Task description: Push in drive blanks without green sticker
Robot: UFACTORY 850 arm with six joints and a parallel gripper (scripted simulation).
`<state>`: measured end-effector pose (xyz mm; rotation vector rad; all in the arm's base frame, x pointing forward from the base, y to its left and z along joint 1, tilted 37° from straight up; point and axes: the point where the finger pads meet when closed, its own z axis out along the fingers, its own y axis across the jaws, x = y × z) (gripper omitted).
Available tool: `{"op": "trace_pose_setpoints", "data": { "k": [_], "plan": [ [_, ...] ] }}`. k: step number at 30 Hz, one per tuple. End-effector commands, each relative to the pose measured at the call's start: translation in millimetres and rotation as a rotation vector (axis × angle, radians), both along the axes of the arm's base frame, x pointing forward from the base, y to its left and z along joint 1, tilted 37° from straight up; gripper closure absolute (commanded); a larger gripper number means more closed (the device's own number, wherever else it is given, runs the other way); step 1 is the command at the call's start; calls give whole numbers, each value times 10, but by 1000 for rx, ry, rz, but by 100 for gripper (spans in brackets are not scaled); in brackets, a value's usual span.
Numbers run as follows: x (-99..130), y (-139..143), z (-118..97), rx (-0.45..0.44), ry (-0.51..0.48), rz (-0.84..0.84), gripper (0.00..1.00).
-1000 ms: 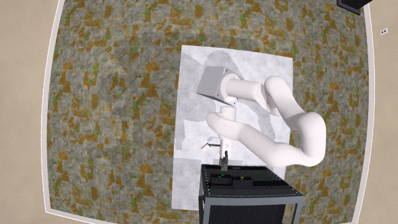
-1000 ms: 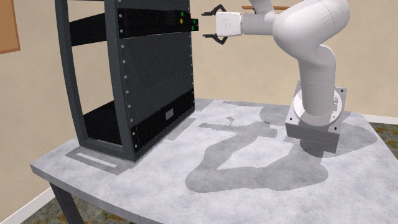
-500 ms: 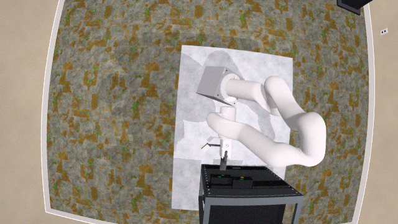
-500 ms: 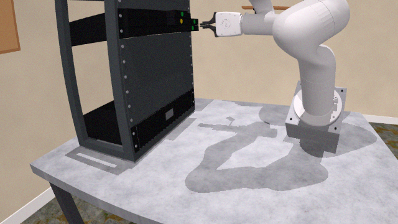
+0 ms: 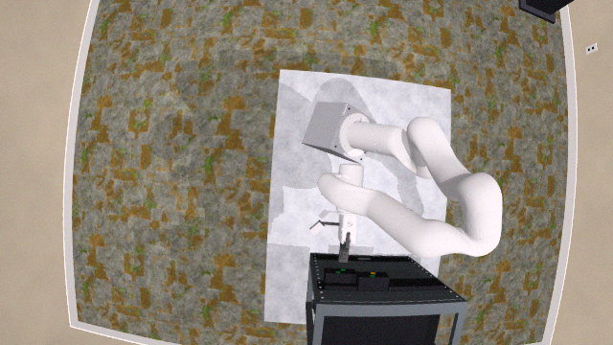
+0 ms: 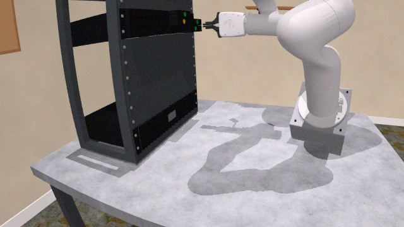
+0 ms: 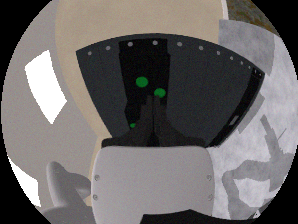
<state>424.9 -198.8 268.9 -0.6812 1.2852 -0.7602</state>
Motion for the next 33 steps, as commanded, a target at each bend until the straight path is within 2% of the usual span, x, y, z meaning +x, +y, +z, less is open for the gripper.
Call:
{"op": "trace_pose_setpoints", "data": {
  "k": [1,12,26,33],
  "plan": [
    [2,-5,5,-1,-1,-1,100],
    [-31,57,61,-1,-1,-1,100],
    [-308,589,535,-1,-1,0,100],
    [-370,709,642,-1,-1,0,100]
  ]
}}
